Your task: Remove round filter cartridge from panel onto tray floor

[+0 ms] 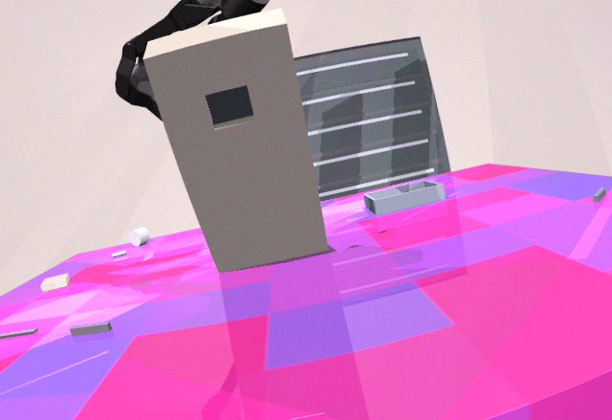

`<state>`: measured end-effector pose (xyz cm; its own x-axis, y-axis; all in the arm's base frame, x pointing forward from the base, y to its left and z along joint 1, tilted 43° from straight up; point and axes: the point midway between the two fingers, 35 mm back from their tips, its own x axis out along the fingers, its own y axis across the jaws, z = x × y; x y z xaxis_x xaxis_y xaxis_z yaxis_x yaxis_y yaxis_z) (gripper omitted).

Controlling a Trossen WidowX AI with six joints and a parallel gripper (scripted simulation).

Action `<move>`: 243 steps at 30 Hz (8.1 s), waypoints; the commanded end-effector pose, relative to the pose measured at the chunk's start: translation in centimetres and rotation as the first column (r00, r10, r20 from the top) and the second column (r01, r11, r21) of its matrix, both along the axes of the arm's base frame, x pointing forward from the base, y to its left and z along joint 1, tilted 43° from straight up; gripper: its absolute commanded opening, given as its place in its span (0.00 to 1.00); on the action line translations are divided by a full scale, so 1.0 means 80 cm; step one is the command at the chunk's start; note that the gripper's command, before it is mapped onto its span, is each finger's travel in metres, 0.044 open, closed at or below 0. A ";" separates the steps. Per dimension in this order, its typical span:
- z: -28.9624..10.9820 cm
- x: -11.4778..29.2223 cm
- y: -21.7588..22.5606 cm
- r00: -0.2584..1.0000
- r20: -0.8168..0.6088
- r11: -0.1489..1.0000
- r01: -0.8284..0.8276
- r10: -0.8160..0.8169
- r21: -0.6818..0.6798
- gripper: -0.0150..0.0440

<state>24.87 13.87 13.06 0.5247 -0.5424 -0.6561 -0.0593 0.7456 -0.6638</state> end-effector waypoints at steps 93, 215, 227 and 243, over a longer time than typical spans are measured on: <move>-0.029 -0.025 0.132 0.994 -0.092 0.998 -0.064 0.063 -0.002 0.25; -0.327 -0.405 0.123 -0.223 -0.660 0.321 -0.735 0.717 0.597 1.00; -0.327 -0.405 0.123 -0.223 -0.660 0.321 -0.735 0.717 0.597 1.00; -0.327 -0.405 0.123 -0.223 -0.660 0.321 -0.735 0.717 0.597 1.00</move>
<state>-7.49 23.83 -13.05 -0.1390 -0.2010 -0.9697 -0.9596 -0.2146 0.1820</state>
